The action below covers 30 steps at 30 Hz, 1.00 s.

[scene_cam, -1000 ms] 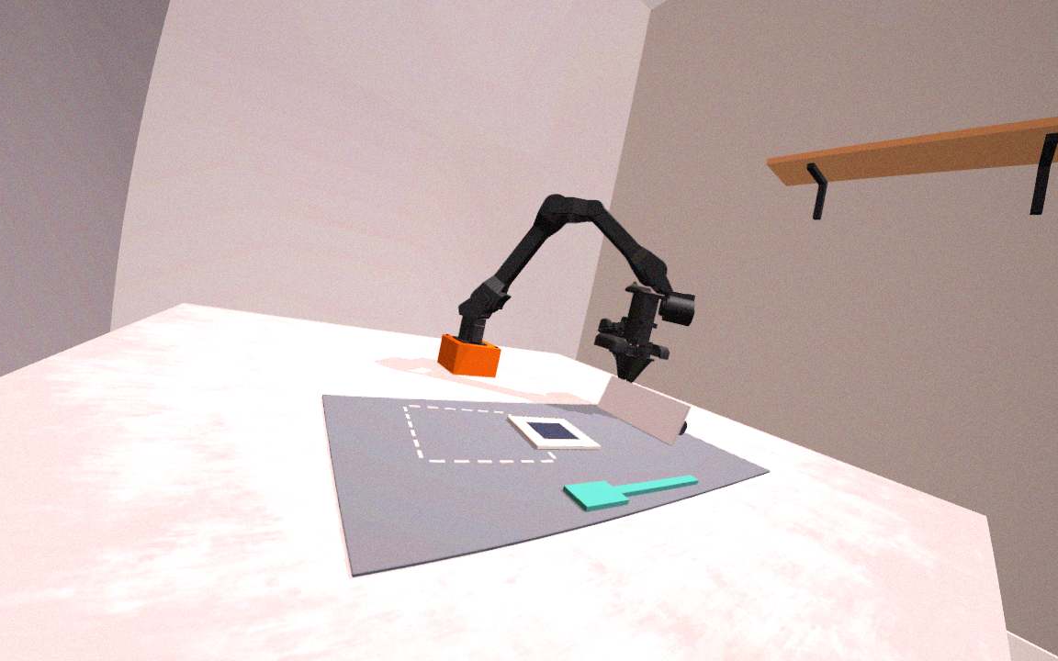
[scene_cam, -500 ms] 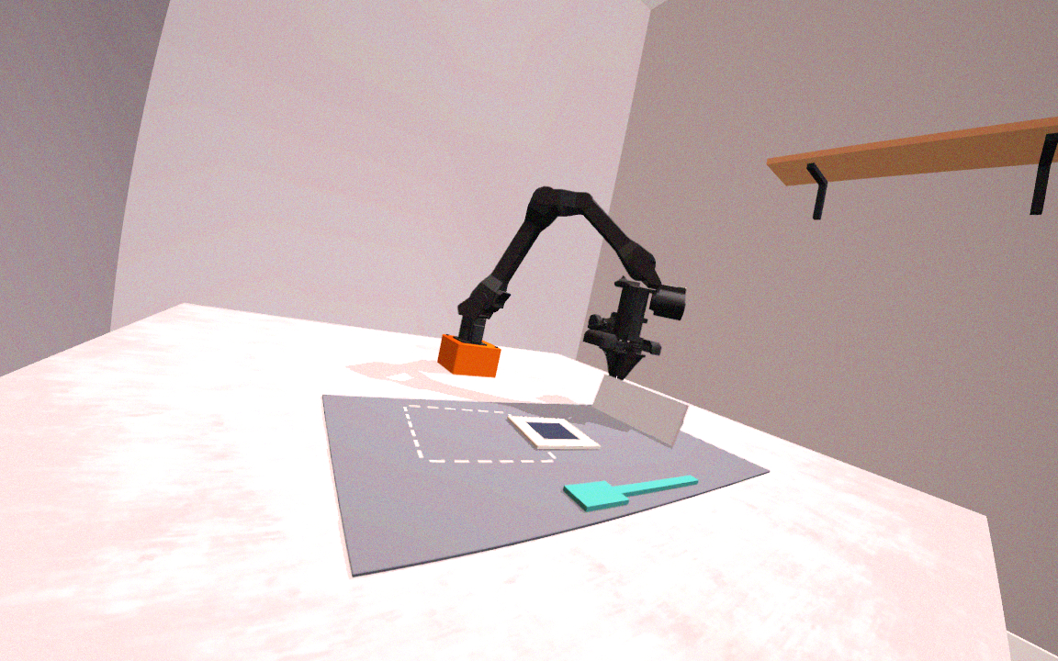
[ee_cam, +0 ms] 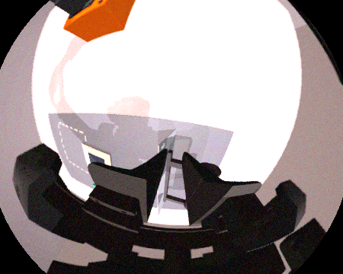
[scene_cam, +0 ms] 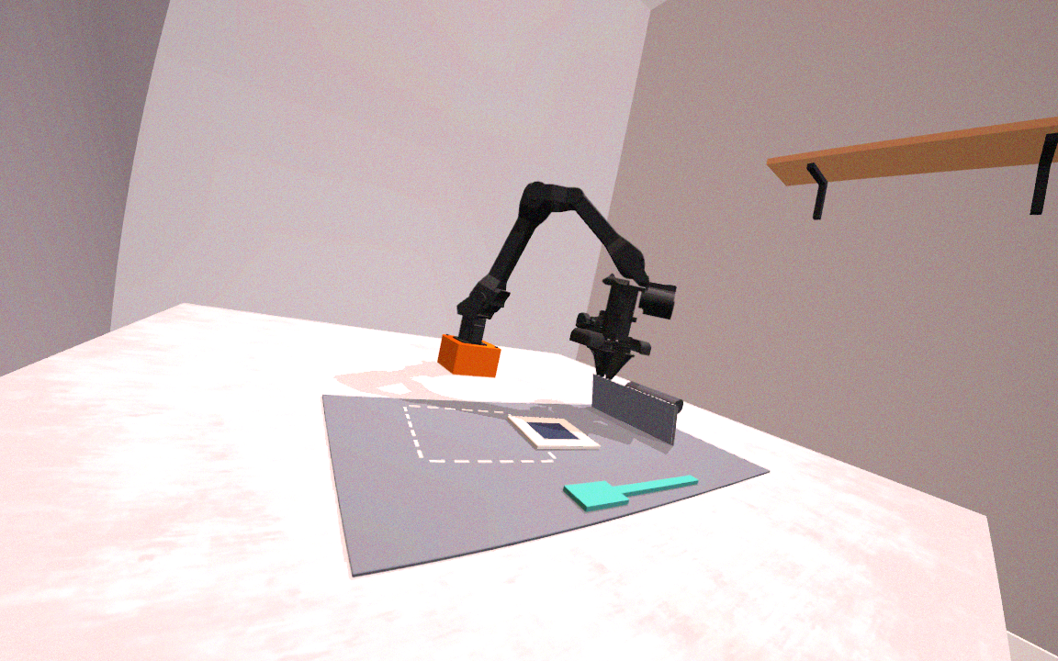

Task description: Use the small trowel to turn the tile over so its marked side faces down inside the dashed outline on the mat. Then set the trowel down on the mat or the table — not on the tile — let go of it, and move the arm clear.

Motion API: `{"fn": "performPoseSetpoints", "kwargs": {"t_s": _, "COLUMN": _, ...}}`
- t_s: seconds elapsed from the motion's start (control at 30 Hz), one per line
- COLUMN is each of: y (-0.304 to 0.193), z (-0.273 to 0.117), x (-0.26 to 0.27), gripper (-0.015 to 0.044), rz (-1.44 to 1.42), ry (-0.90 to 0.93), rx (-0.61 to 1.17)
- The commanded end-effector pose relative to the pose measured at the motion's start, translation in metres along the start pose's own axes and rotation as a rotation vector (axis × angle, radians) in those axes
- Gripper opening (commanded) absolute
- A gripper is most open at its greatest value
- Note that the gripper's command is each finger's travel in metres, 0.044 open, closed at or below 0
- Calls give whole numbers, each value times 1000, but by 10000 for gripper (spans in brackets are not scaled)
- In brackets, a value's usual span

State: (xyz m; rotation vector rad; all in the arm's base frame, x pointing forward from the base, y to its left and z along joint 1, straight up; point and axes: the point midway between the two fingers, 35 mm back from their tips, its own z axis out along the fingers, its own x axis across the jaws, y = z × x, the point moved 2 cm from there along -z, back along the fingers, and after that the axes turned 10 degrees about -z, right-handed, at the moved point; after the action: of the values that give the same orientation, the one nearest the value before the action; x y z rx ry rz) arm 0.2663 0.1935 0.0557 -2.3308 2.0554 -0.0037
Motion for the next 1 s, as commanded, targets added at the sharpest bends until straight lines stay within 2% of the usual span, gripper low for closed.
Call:
{"fn": "performPoseSetpoints", "kwargs": {"t_s": 0.0, "y": 2, "z": 0, "x": 11, "gripper": 100, "rz": 1, "ry": 4, "rx": 2}}
{"fn": "performPoseSetpoints", "kwargs": {"t_s": 0.33, "y": 7, "z": 0, "x": 39, "gripper": 100, "rz": 1, "ry": 7, "rx": 1}}
{"fn": "performPoseSetpoints", "kwargs": {"t_s": 0.73, "y": 5, "z": 0, "x": 29, "gripper": 100, "rz": 2, "ry": 5, "rx": -6}}
{"fn": "performPoseSetpoints", "kwargs": {"t_s": 0.97, "y": -3, "z": -6, "x": 3, "gripper": 100, "rz": 4, "ry": 3, "rx": -3}}
